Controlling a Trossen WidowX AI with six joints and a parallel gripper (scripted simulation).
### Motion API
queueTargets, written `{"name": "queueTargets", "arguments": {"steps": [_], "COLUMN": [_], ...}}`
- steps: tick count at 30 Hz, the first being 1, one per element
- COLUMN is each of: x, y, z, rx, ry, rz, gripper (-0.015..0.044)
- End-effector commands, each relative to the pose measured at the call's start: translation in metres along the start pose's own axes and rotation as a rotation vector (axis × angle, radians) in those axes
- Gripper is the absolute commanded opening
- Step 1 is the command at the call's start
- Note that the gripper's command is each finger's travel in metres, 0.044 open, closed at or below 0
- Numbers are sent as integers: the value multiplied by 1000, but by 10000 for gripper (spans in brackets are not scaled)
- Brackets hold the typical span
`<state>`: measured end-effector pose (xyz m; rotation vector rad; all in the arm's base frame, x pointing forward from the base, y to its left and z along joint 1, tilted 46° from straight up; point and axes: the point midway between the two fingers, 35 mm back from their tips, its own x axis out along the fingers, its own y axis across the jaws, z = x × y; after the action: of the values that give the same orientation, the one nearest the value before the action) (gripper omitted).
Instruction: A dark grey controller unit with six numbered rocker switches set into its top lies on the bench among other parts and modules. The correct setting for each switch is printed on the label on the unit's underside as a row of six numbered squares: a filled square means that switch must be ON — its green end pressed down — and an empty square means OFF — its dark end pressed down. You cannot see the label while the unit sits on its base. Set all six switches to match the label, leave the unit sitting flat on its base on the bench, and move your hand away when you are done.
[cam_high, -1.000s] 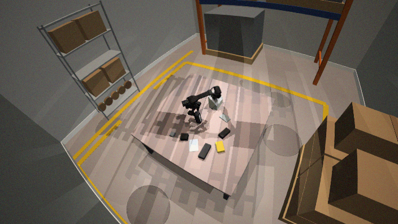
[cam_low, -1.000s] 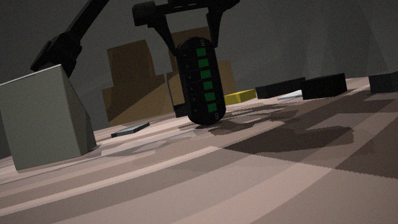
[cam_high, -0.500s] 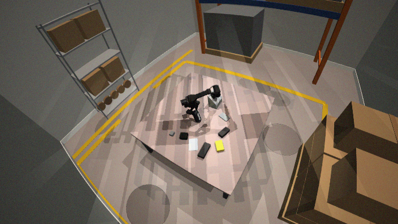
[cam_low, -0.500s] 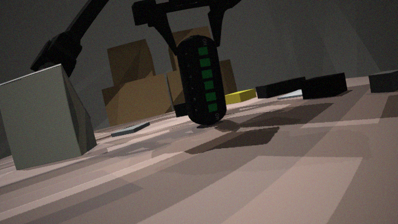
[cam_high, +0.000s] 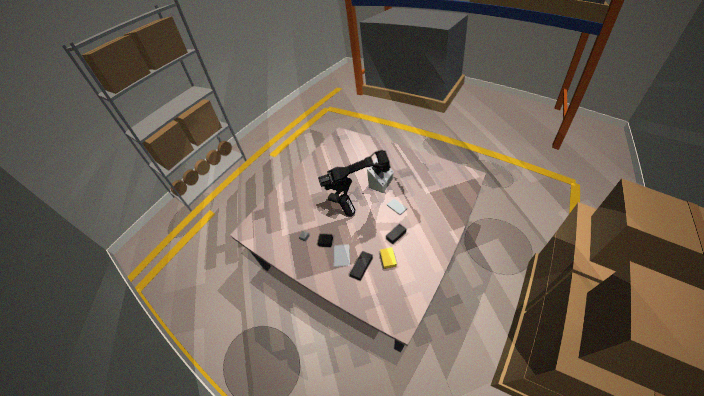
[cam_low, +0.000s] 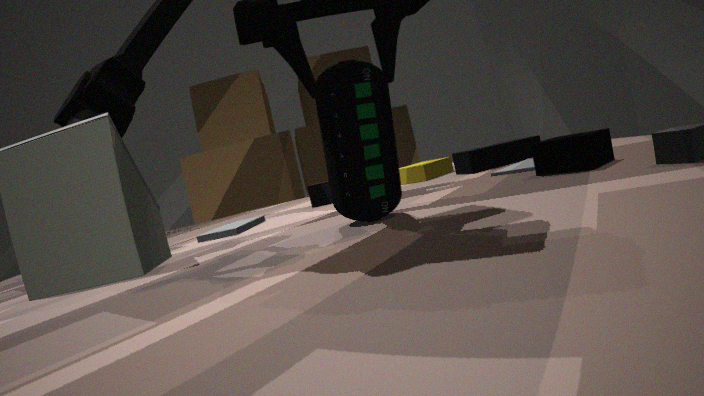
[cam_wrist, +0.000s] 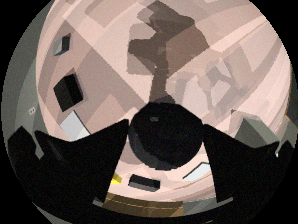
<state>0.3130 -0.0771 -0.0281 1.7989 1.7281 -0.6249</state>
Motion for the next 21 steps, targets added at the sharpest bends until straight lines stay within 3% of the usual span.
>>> {"name": "queueTargets", "arguments": {"steps": [1, 21], "x": [6, 10], "y": [-2, -2], "z": [2, 17], "rx": [4, 4], "ry": [-3, -40], "rz": [-16, -16], "gripper": [337, 337]}}
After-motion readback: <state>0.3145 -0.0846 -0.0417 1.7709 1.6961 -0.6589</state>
